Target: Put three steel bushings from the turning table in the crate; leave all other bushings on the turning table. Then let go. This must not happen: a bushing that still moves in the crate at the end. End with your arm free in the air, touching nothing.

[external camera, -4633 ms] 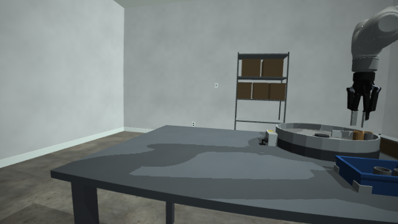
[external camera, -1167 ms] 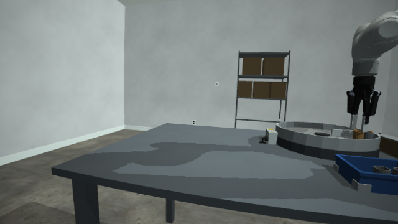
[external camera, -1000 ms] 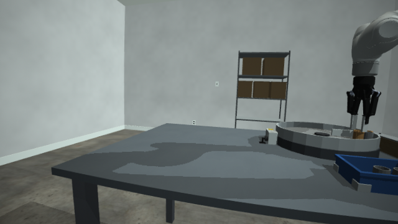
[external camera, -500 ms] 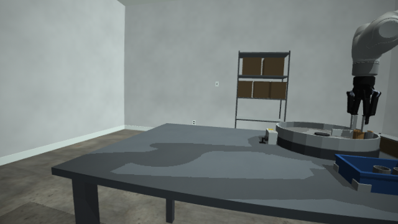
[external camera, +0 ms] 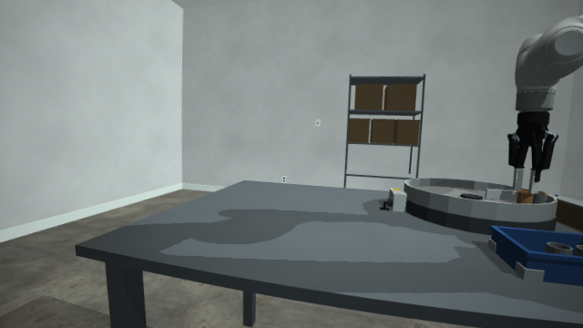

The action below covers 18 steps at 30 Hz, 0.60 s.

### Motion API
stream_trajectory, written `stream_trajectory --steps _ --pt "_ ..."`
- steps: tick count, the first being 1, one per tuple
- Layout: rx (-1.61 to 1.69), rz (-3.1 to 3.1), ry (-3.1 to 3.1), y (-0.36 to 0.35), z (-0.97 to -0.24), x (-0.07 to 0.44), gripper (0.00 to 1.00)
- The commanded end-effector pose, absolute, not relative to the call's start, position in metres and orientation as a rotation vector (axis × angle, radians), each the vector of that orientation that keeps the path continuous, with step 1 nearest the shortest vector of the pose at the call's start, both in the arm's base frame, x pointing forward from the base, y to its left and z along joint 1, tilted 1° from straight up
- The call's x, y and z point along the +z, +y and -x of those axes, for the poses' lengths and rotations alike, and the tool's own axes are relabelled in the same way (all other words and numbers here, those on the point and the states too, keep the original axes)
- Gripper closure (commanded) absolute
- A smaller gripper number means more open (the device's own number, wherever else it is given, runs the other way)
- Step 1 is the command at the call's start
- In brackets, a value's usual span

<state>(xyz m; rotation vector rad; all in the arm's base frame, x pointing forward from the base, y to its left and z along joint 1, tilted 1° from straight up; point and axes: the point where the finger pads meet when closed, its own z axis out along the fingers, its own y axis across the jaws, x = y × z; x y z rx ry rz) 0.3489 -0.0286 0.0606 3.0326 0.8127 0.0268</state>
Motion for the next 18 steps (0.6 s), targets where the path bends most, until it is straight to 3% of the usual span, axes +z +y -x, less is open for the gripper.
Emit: stream_trajectory --steps 1,18 --pt "0.03 -3.034 0.813 -0.027 -0.35 0.058 0.72" --pt "0.03 -3.034 0.813 -0.026 -0.351 0.039 0.72"
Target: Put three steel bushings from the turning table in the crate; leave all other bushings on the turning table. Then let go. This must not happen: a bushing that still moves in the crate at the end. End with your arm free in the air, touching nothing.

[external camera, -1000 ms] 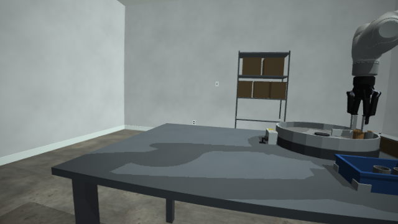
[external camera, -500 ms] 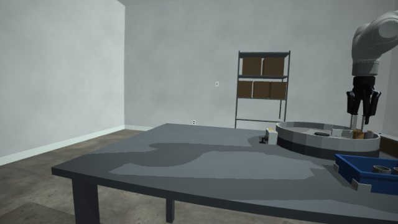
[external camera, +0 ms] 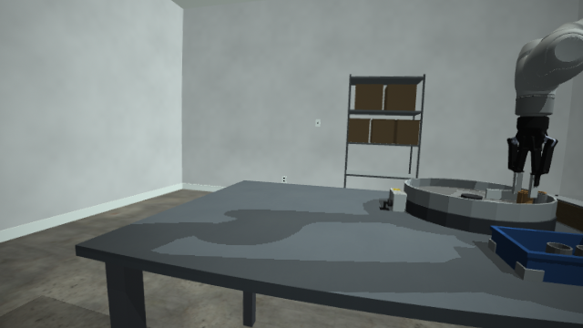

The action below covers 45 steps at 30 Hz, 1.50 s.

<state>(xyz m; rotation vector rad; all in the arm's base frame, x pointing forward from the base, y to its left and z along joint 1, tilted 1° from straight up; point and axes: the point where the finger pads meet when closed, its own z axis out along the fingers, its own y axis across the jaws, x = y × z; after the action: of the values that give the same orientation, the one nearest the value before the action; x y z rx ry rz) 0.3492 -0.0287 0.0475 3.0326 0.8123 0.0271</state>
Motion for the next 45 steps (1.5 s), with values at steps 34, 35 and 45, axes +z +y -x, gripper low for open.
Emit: stream_trajectory --steps 34,35,45 --pt "0.03 -3.034 0.813 -0.0264 -0.3506 0.0339 0.72" --pt "0.03 -3.034 0.813 -0.0264 -0.3506 0.0339 0.72" --pt "0.03 -3.034 0.813 -0.0264 -0.3506 0.0339 1.0"
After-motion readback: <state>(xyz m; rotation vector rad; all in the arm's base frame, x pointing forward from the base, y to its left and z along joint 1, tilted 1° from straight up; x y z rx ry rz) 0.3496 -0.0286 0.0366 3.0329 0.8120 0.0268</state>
